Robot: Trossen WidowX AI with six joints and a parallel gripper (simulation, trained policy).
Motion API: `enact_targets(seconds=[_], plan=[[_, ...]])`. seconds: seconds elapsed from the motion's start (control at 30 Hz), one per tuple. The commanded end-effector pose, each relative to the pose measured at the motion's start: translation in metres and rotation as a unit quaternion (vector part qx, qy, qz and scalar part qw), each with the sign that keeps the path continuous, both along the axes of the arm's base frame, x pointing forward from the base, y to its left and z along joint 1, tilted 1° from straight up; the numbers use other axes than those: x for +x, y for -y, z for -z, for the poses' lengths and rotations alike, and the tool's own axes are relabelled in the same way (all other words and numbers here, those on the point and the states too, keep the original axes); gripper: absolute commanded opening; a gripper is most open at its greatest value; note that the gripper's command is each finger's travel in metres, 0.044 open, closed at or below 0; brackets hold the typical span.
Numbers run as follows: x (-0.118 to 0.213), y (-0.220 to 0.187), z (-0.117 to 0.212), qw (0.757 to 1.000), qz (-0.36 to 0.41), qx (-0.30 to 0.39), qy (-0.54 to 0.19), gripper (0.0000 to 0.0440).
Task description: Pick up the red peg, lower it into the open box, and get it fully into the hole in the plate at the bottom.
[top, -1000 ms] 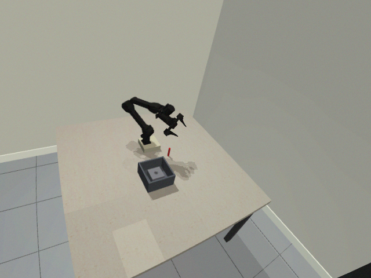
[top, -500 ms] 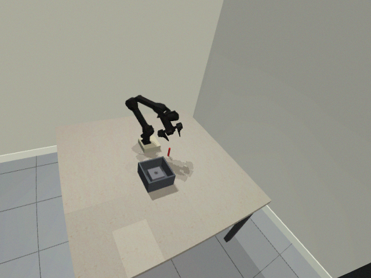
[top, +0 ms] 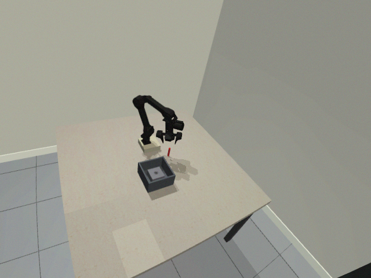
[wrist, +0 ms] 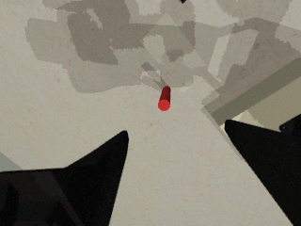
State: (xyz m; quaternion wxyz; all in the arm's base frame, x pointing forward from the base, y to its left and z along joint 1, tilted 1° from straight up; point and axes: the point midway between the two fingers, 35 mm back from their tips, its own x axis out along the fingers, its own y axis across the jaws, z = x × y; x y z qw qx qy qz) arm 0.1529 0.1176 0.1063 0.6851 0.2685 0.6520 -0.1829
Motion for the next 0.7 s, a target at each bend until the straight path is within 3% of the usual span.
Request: enact_targets(seconds=[0.0,0.67], plan=[[0.002,0.000,0.008,1.000,0.011,-0.021,-0.015,0.0438],[0.014,-0.004,0.074,0.995,0.014,-0.087,-0.037,0.0440]])
